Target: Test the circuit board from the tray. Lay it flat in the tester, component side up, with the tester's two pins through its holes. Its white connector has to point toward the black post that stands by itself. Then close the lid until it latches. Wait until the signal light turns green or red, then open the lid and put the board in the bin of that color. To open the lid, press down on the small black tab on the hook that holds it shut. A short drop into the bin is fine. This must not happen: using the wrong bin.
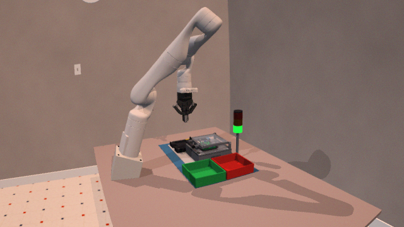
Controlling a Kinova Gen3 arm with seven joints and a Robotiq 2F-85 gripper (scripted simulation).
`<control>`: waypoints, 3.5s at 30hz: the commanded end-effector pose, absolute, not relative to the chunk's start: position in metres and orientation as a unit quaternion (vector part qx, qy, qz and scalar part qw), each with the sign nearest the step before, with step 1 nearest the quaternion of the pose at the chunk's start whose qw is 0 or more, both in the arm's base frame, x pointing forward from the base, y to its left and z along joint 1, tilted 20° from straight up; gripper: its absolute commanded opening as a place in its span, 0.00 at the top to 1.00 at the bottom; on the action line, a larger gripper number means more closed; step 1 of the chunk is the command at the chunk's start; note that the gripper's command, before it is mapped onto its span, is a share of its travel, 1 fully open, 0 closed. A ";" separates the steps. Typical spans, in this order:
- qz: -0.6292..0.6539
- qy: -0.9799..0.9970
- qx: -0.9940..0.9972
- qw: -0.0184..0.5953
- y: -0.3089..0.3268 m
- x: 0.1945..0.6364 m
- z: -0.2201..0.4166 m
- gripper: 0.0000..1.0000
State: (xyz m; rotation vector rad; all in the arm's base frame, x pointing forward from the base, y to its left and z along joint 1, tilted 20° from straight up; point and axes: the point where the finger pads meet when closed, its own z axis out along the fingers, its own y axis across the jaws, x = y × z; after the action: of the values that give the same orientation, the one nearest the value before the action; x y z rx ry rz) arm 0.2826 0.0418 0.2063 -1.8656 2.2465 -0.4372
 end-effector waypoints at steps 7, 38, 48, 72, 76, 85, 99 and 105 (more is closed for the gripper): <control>-0.148 0.756 -0.630 0.094 0.042 0.284 0.200 1.00; -0.148 0.756 -0.630 0.094 0.036 0.300 0.155 1.00; -0.148 0.756 -0.630 0.094 0.036 0.304 0.146 1.00; -0.148 0.756 -0.630 0.094 0.035 0.304 0.143 1.00; -0.148 0.756 -0.630 0.094 0.035 0.304 0.143 1.00; -0.148 0.756 -0.630 0.094 0.035 0.305 0.141 1.00; -0.148 0.756 -0.630 0.094 0.033 0.311 0.125 1.00; -0.148 0.756 -0.630 0.094 0.033 0.313 0.119 1.00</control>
State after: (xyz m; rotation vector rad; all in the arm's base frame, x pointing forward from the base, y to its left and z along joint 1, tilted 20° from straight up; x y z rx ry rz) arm 0.3142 0.0289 0.1220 -1.8564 2.2517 -0.4500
